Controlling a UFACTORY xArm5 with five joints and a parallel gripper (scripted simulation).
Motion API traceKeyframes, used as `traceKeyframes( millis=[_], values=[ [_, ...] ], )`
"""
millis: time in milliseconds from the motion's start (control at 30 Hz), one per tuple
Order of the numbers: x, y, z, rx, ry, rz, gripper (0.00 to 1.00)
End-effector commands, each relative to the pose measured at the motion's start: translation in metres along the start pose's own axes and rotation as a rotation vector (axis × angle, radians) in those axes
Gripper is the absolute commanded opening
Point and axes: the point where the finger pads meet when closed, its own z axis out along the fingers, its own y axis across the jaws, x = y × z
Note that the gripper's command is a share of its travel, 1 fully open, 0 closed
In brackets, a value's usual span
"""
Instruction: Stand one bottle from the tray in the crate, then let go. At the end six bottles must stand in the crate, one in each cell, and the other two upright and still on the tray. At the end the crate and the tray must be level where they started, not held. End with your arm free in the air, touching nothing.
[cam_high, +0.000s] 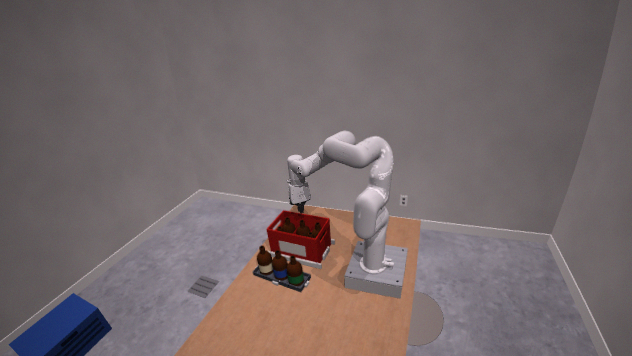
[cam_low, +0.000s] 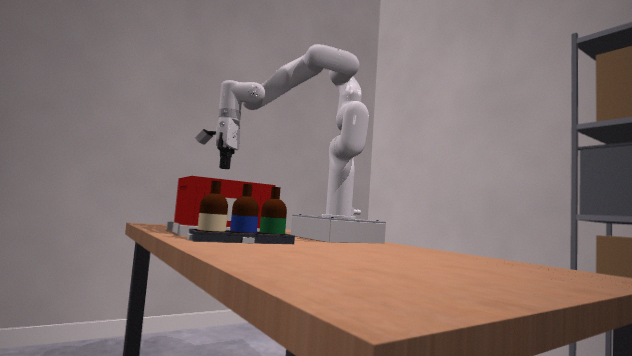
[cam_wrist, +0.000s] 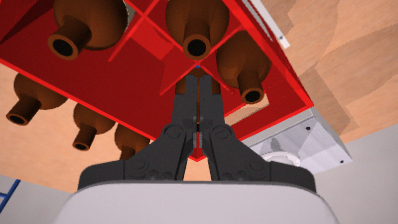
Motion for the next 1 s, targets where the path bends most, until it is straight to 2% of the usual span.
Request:
traceKeyframes(
  millis=[0, 100, 200, 500, 567, 600, 733, 967],
  values=[
    [0.001, -0.001, -0.001, 0.002, 0.003, 0.000, 0.00],
    [-0.006, -0.014, -0.001, 0.002, 0.004, 0.004, 0.00],
    [-0.040, -0.067, -0.002, 0.002, 0.004, 0.021, 0.00],
    [-0.124, -0.137, -0.001, 0.002, 0.005, 0.065, 0.00],
    [-0.124, -0.137, -0.001, 0.002, 0.005, 0.065, 0.00],
    [-0.152, -0.162, -0.001, 0.002, 0.005, 0.065, 0.65],
    [-0.175, -0.186, -0.002, 0.002, 0.005, 0.065, 0.65],
    [-0.175, -0.186, -0.002, 0.002, 0.005, 0.065, 0.65]
  ],
)
